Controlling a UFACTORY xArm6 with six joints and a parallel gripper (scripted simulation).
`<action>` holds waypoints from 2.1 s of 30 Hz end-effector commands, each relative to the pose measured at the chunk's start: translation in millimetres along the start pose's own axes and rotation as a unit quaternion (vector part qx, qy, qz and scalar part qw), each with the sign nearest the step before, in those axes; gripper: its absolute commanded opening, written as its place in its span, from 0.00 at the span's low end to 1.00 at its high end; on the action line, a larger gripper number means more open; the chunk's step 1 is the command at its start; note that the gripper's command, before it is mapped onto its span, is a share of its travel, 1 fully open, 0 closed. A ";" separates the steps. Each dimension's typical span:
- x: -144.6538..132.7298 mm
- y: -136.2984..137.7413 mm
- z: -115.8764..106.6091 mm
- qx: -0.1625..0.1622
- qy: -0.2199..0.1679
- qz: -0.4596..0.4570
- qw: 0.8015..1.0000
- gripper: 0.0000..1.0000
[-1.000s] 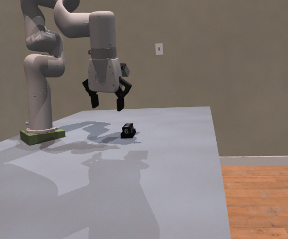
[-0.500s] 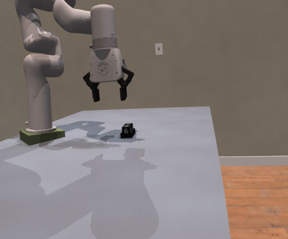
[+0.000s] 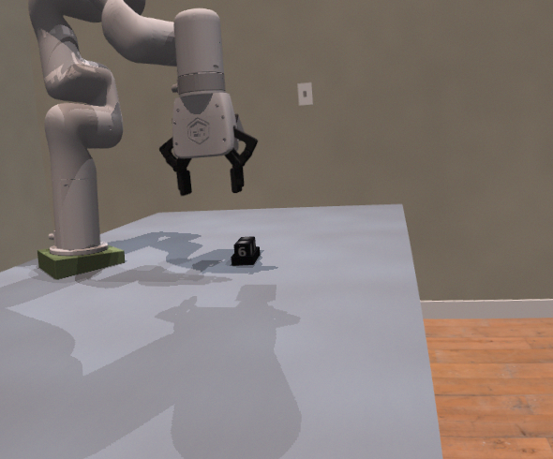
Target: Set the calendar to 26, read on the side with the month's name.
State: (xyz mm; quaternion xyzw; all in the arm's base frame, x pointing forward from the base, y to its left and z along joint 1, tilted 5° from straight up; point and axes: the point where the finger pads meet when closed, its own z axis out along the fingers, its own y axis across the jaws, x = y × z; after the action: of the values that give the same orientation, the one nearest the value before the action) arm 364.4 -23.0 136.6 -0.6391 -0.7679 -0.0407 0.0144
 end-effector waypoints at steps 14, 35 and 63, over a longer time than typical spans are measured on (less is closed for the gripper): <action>10.7 4.0 3.3 -0.002 -0.001 -0.178 0.984 1.00; 26.8 7.3 10.1 -0.001 -0.001 -0.424 0.906 1.00; 48.4 10.4 18.9 -0.001 -0.002 -0.703 0.711 1.00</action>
State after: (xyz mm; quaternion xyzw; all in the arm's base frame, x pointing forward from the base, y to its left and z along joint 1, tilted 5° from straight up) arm 365.2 23.3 122.0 0.0113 -0.9993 -0.0336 -0.0153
